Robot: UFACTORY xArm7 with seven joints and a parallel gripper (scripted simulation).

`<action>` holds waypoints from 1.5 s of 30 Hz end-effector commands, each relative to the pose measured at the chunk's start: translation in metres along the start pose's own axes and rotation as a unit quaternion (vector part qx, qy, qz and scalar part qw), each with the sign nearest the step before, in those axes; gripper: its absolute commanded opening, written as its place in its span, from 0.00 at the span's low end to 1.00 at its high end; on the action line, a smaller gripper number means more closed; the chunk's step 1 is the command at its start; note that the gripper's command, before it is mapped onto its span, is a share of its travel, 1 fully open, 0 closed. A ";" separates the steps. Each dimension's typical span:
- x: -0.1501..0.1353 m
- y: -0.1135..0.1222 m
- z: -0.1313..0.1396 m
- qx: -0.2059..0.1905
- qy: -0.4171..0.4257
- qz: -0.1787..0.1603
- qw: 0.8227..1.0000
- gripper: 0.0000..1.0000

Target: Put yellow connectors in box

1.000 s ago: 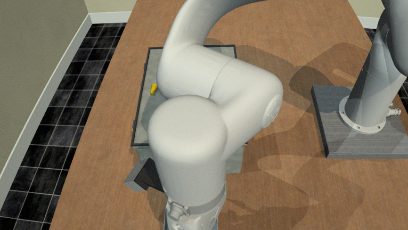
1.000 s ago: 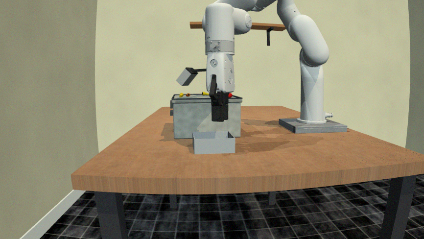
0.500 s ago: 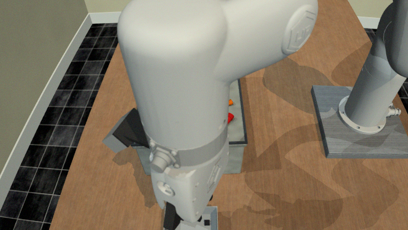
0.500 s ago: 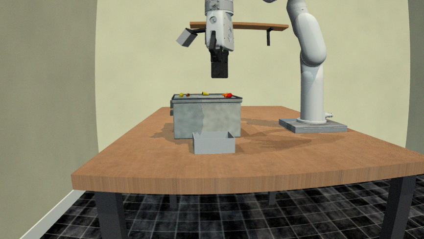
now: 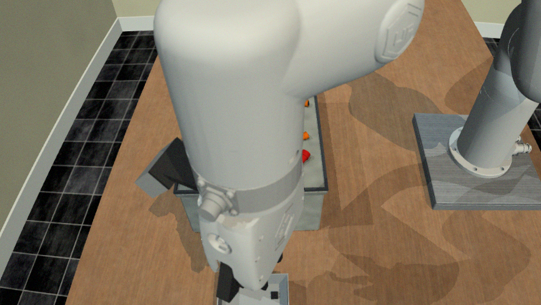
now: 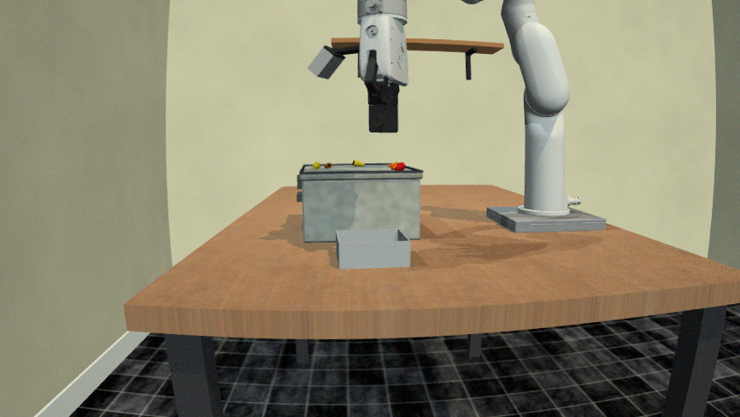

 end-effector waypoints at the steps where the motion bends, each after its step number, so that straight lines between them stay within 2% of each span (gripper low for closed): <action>1: 0.000 0.002 -0.001 0.002 0.000 -0.001 1.000 0.29; 7: 0.019 -0.001 -0.013 0.001 0.022 0.003 1.000 0.29; 15: 0.094 -0.009 -0.053 -0.006 0.100 0.012 0.995 0.29; 17: 0.094 -0.009 -0.053 -0.006 0.100 0.012 0.995 0.29; 20: 0.137 -0.012 -0.069 -0.009 0.140 0.013 0.990 0.29; 26: 0.190 -0.014 -0.082 -0.012 0.187 0.012 0.982 0.29; 32: 0.248 -0.015 -0.089 -0.012 0.235 0.008 0.972 0.29; 34: 0.248 -0.015 -0.089 -0.012 0.235 0.008 0.972 0.29; 37: 0.292 -0.014 -0.089 -0.010 0.271 0.005 0.962 0.29; 45: 0.360 -0.012 -0.081 -0.001 0.326 0.000 0.945 0.29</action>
Point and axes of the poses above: the point where the finger pads meet when closed, its own y axis back along the fingers, its own x axis across the jaws, z = x × y, the point moved 9 cm from there along y, back along the fingers, and after that the axes turned 15 degrees about y, right-handed, at the moved point
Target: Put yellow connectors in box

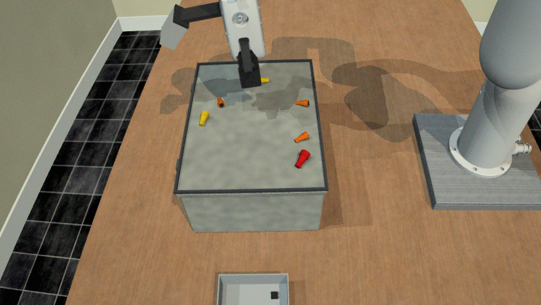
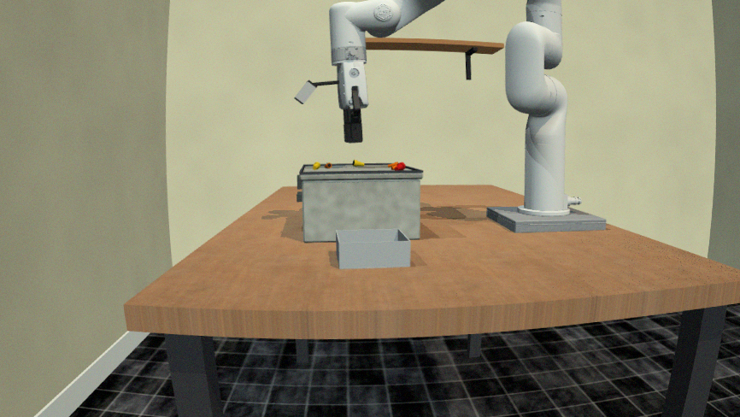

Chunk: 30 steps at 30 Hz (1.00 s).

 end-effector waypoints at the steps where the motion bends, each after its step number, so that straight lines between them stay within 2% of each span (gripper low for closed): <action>1: 0.041 0.001 0.035 0.033 0.053 -0.010 0.998 0.29; 15: 0.048 0.000 0.042 0.035 0.061 -0.010 0.997 0.29; 21: 0.047 -0.036 0.039 0.035 0.061 -0.010 0.997 0.29; 30: 0.047 -0.039 0.039 0.035 0.061 -0.010 0.997 0.29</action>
Point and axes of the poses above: the point where the finger pads meet when closed, its own y axis back along the fingers, its own x axis across the jaws, z = x × y, the point moved 9 cm from there along y, back along the fingers, and after that the axes turned 15 degrees about y, right-handed, at the moved point
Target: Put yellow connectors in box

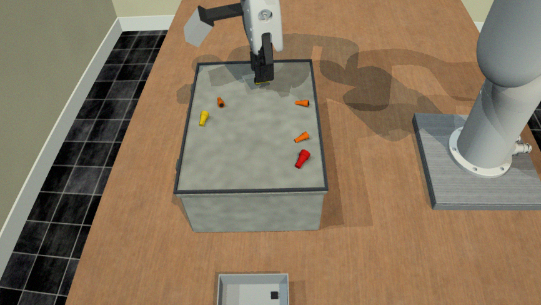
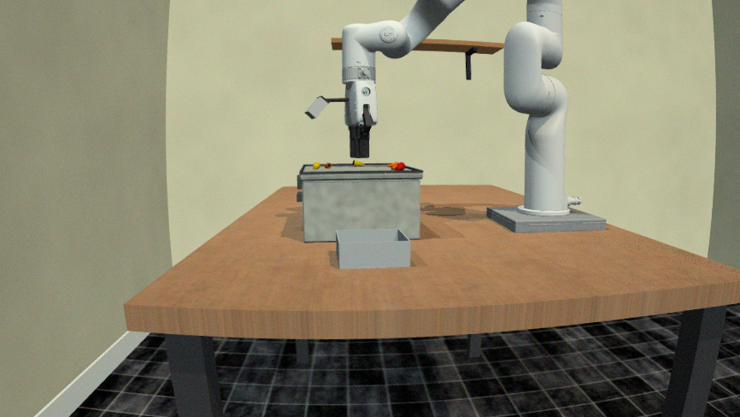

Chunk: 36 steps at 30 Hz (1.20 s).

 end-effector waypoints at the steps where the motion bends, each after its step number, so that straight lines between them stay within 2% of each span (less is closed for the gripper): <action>1: 0.001 -0.001 -0.001 0.001 0.000 0.002 1.000 0.29; 22: 0.002 -0.001 -0.002 0.001 0.000 0.002 1.000 0.29; 30: 0.002 -0.017 -0.002 0.001 0.000 0.002 1.000 0.29; 36: 0.002 -0.018 -0.002 0.001 0.000 0.002 1.000 0.29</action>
Point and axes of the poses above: the point where the finger pads meet when closed, its own y axis back along the fingers, its own x axis across the jaws, z = x × y, the point moved 9 cm from there along y, back along the fingers, and after that the axes turned 15 degrees about y, right-handed, at the moved point
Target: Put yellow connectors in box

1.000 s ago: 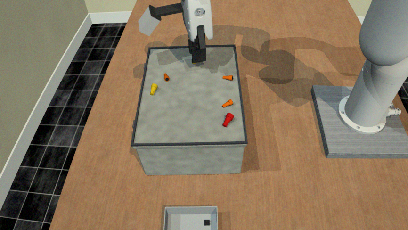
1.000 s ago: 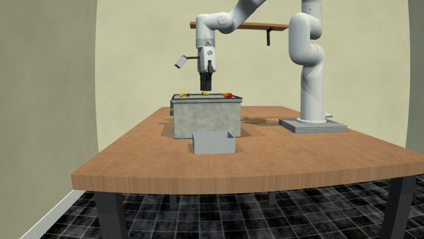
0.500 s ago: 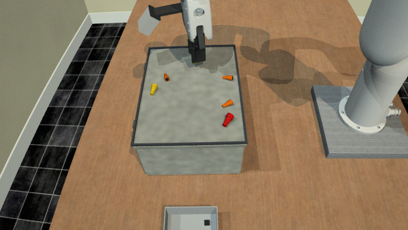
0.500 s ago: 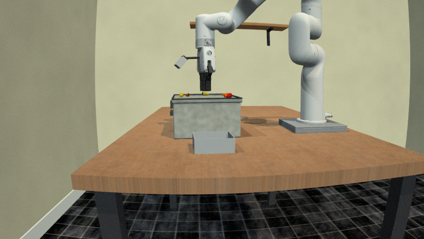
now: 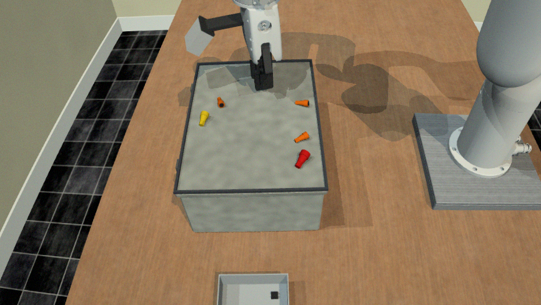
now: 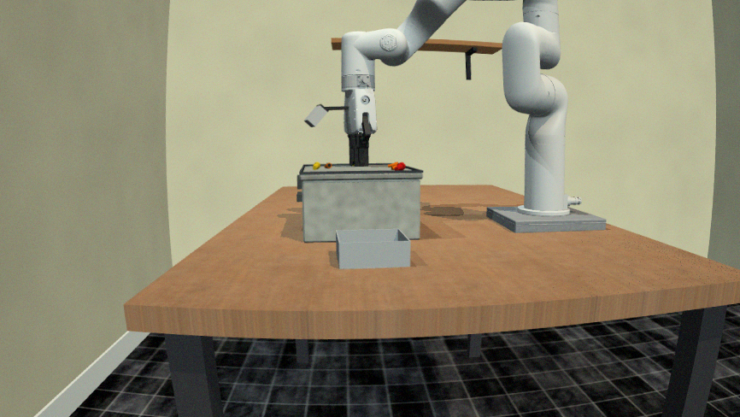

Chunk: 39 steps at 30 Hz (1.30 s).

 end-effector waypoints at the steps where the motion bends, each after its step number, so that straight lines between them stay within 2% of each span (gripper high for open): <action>1: 0.001 0.000 -0.001 0.001 0.000 0.002 1.000 0.29; 5: 0.001 0.000 -0.001 0.001 0.000 0.002 1.000 0.29; 6: 0.001 0.000 -0.001 0.001 0.000 0.002 1.000 0.02; 39: 0.001 0.000 -0.001 0.001 0.000 0.002 1.000 0.02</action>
Point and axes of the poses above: the point where the finger pads meet when closed, its own y axis back along the fingers, its own x axis across the jaws, z = x × y, the point moved 9 cm from there along y, back along the fingers, and after that the axes turned 15 degrees about y, right-handed, at the moved point
